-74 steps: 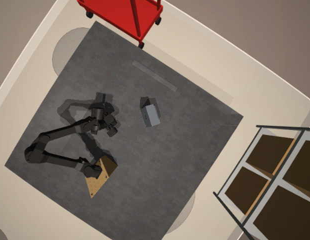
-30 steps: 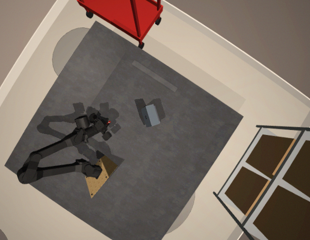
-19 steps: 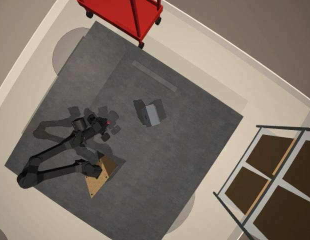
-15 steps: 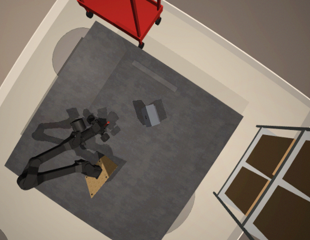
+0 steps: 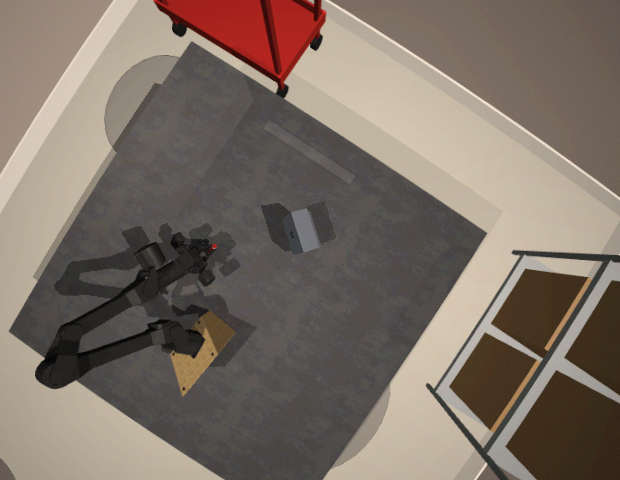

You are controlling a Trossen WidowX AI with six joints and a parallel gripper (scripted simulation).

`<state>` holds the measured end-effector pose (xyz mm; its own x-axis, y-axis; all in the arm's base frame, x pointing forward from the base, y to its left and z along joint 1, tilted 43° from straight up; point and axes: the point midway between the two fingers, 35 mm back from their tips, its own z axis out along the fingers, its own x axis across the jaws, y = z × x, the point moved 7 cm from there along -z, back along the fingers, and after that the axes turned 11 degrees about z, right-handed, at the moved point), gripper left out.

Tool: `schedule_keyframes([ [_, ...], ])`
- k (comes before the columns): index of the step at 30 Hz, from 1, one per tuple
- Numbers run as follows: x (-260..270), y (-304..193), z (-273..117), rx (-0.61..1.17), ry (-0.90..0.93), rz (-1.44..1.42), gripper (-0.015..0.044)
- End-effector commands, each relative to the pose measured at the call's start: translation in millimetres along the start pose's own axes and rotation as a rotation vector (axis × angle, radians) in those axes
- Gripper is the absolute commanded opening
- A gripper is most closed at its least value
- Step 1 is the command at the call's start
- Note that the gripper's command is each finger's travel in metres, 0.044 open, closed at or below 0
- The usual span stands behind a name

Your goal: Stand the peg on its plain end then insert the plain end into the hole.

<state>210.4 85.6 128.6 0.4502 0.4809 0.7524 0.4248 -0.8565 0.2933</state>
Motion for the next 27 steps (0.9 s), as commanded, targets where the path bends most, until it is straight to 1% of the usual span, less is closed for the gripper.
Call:
schedule_keyframes([
  [1,-2,-3,-2,-0.031,0.005,0.004,0.0049],
  [27,-7,-29,-14,-0.251,0.046,0.005,0.0049],
])
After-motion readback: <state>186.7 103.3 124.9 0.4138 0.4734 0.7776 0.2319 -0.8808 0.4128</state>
